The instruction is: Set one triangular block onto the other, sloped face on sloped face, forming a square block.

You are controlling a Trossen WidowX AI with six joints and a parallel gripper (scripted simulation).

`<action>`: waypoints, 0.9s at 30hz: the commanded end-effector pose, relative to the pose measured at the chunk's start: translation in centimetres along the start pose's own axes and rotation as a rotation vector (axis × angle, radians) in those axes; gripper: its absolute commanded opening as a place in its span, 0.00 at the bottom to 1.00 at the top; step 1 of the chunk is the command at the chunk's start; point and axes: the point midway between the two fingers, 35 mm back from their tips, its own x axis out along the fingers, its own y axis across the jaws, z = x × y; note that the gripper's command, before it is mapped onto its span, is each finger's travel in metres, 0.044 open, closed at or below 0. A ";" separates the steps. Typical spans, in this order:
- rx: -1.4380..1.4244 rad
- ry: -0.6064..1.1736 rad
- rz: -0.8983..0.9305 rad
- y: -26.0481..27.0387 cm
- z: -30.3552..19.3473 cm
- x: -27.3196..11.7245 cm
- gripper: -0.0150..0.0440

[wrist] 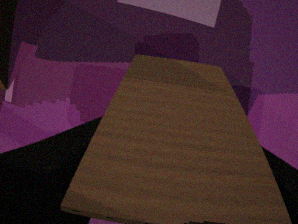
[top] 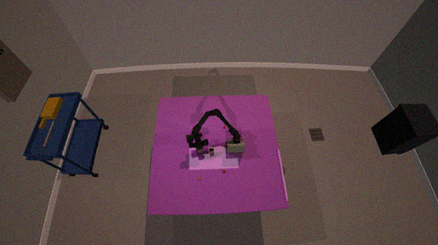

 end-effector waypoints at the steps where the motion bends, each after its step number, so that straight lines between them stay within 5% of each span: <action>1: 0.003 0.126 -0.006 -0.1 0.9 -0.4 0.25; 27: -0.002 0.760 -0.006 0.0 5.6 0.1 0.25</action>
